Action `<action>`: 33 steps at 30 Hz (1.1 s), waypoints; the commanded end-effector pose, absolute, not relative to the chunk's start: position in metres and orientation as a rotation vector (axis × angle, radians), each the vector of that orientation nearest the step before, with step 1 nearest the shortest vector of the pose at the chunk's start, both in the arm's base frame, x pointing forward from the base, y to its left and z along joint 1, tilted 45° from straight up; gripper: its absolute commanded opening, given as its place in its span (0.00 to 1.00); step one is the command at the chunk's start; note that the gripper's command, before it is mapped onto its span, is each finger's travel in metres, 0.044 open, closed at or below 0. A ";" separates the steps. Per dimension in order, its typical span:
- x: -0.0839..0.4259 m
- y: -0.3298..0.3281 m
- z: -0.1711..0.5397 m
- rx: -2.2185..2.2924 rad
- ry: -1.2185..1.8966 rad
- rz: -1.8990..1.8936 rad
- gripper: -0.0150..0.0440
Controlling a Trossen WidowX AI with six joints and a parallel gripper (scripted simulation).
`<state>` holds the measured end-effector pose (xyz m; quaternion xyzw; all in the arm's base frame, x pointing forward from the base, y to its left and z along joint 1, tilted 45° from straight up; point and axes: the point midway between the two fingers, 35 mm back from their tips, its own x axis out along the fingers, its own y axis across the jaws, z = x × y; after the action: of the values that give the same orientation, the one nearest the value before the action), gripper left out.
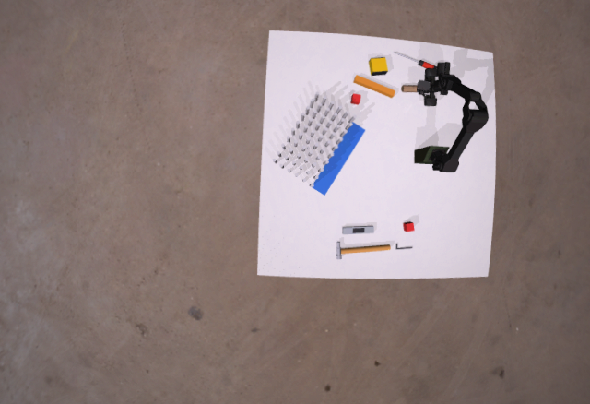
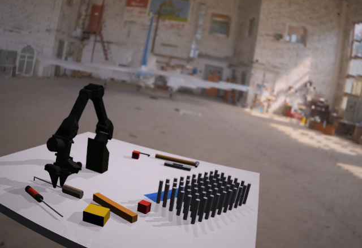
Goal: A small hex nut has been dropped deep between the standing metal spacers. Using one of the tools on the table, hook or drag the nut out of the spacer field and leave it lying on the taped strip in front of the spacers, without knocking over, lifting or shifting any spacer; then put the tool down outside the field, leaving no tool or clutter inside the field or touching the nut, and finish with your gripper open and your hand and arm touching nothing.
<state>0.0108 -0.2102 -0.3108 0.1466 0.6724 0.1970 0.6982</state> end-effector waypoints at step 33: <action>0.011 -0.258 -0.259 0.326 1.499 0.439 1.00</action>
<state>0.0113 -0.2597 -0.2594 0.1455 0.6727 0.1937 0.6991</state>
